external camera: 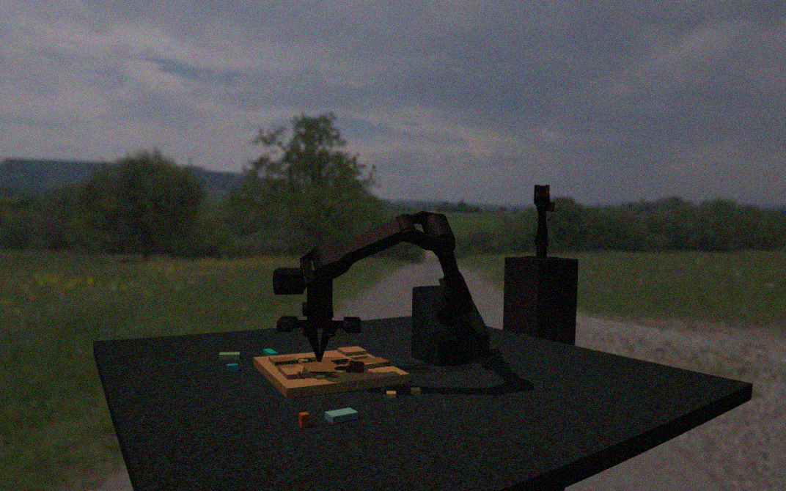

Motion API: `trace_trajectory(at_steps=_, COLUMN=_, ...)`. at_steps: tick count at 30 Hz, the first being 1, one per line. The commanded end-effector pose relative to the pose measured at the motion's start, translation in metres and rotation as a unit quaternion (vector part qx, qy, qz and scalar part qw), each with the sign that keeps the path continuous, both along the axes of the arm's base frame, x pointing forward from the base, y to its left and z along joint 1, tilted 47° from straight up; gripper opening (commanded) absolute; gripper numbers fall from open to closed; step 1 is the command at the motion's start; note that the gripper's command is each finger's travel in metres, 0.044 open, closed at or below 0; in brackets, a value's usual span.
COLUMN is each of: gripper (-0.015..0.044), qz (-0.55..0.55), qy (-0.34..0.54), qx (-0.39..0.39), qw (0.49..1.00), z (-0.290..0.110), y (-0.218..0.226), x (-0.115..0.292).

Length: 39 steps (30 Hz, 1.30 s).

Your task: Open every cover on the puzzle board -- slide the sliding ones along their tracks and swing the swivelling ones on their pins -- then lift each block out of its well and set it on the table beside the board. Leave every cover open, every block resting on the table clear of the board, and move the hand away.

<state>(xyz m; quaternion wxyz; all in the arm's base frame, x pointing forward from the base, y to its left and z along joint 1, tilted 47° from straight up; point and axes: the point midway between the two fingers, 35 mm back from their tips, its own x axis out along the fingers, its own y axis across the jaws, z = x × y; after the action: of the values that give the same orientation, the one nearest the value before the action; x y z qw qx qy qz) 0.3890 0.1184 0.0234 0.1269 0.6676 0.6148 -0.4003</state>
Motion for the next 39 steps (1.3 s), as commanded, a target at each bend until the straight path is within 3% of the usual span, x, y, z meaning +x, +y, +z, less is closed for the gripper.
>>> trace_trajectory(at_steps=1, gripper=0.0000, qz=-0.002, qy=0.004, qx=0.002, qw=1.000, z=-0.011, y=0.010, x=-0.002)
trace_trajectory(at_steps=32, gripper=0.0000, qz=-0.003, qy=0.006, qx=0.002, qw=1.000, z=-0.019, y=0.032, x=-0.012)
trace_trajectory(at_steps=39, gripper=0.0000, qz=0.112, qy=-0.115, qx=0.015, qw=0.987, z=-0.019, y=0.032, x=-0.012)
